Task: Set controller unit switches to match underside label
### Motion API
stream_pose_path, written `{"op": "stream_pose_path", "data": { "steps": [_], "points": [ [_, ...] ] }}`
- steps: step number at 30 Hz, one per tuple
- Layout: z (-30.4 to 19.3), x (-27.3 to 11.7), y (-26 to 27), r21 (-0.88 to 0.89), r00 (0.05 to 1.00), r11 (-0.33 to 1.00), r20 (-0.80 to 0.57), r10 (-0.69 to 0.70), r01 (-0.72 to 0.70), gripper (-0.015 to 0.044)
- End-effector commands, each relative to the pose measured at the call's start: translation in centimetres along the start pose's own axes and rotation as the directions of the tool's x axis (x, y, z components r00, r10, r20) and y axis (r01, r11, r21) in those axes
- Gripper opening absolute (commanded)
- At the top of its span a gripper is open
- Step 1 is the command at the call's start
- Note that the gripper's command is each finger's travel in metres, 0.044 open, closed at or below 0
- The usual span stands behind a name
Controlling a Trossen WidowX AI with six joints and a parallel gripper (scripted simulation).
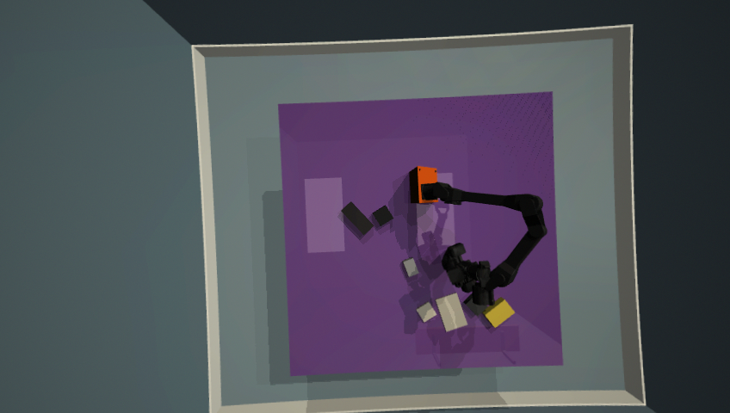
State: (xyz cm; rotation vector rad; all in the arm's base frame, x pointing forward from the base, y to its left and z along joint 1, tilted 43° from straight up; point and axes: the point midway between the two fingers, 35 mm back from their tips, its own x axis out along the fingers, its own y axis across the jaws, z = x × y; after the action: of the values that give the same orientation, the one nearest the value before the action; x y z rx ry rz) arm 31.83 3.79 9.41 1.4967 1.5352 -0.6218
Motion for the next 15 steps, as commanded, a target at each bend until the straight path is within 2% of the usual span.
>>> {"op": "stream_pose_path", "data": {
  "steps": [1,15],
  "points": [
    [-0.7,-0.2,0.0,-0.002,1.000,1.000,0.000,0.003,-0.003,0.0335],
    [-1.8,-0.6,0.0,-0.002,1.000,1.000,0.028,0.004,-0.004,0.0335]
  ]
}}
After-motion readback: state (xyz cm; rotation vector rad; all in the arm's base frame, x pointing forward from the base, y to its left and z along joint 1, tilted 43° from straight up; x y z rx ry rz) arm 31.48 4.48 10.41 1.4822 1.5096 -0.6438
